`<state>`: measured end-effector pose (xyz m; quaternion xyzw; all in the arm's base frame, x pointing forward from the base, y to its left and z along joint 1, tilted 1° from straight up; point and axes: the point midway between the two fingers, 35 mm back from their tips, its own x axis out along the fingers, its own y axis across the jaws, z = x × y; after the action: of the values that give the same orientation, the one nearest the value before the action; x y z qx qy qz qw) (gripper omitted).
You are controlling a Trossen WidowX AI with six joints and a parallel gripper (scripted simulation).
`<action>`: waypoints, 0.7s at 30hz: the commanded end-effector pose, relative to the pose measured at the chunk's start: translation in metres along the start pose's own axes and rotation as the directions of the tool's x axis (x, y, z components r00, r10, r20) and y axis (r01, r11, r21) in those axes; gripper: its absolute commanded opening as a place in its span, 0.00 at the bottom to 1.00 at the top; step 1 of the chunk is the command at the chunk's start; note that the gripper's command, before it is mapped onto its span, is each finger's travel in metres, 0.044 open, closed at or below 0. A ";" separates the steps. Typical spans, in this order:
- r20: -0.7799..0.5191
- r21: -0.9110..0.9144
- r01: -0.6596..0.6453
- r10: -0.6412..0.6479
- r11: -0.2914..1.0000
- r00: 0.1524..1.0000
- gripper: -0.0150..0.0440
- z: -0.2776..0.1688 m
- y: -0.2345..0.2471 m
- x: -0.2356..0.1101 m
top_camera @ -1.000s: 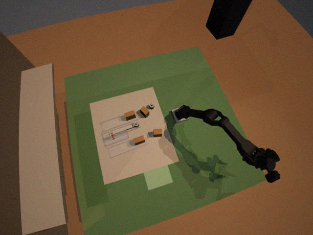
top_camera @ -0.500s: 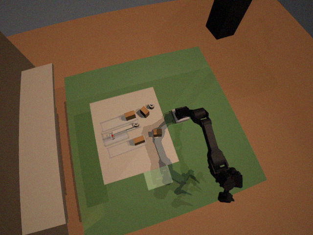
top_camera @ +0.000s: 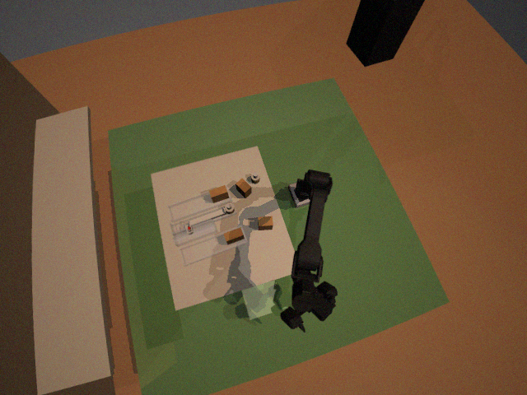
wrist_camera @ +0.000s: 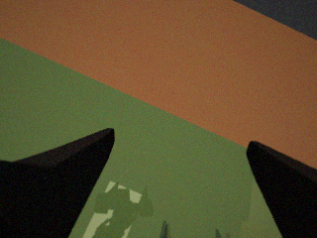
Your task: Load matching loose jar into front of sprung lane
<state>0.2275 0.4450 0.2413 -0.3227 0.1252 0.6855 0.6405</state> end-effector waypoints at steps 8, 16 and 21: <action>-0.278 0.275 0.295 -0.217 0.915 0.936 1.00 -0.145 -0.083 -0.100; -0.505 0.445 0.495 -0.247 0.746 0.827 1.00 -0.256 -0.088 -0.190; -0.631 0.527 0.611 -0.210 0.591 0.747 1.00 -0.319 -0.065 -0.250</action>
<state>0.3802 0.1194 0.1745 -0.2629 0.4154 0.3523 0.7964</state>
